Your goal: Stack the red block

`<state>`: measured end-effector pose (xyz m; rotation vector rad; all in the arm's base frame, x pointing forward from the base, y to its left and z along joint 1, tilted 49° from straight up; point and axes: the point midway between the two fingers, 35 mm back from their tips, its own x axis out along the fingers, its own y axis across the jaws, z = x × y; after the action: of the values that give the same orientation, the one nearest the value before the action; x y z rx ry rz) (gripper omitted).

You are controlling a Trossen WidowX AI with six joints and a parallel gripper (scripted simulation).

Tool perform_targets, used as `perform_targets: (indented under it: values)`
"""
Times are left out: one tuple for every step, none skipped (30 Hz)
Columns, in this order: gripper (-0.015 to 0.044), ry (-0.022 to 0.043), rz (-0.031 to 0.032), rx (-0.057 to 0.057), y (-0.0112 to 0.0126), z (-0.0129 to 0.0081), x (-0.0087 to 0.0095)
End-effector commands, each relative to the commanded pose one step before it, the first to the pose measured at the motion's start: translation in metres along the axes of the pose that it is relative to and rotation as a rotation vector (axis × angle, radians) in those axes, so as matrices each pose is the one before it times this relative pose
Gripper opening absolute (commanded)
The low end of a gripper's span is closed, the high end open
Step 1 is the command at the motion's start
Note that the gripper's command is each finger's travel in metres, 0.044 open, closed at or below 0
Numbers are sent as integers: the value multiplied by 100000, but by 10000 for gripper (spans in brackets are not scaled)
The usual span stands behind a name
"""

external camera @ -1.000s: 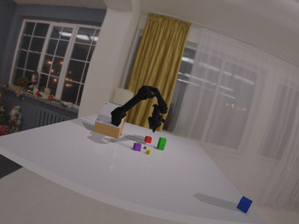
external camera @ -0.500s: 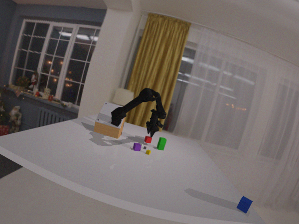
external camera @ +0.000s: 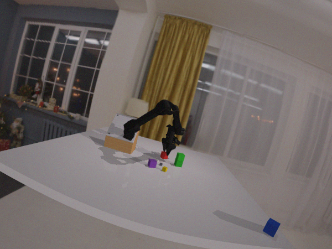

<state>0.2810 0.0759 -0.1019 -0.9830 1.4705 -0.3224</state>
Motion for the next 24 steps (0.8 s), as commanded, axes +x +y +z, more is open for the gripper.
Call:
perform_targets:
  values:
    - [440,1365,-893,-1488,100,-443,1115]
    - [440,6,-15,1,-4,-7,161]
    - [440,7,-16,1,-5,-8,161]
    - [440,8,-17,2,-5,-9,160]
    - [440,8,-19,2,-5,-10,160]
    - [440,9,-20,2,-5,-11,160]
    - [440,10,-21,2,-5,-12,160]
    - [440,11,-22,3,-6,-13,159]
    - [440,12,-23,3,-6,-14,159]
    - [440,12,-24,3,-6,-15,159]
    - [440,13,-25,3,-6,-16,159]
    - [440,14,-26,3,-6,-17,158]
    - [440,12,-22,3,-5,-14,125]
    - [440,7,-13,2,-3,-9,76]
    - [440,3,-5,1,-1,-3,25]
    - [440,0,0,0,0,0,0]
    - [440,0,0,0,0,0,0]
    - [440,0,0,0,0,0,0]
    - [440,0,0,0,0,0,0]
    - [440,0,0,0,0,0,0]
    - [440,0,0,0,0,0,0]
    - [440,0,0,0,0,0,0]
    - [440,0,0,0,0,0,0]
    - [440,0,0,0,0,0,0]
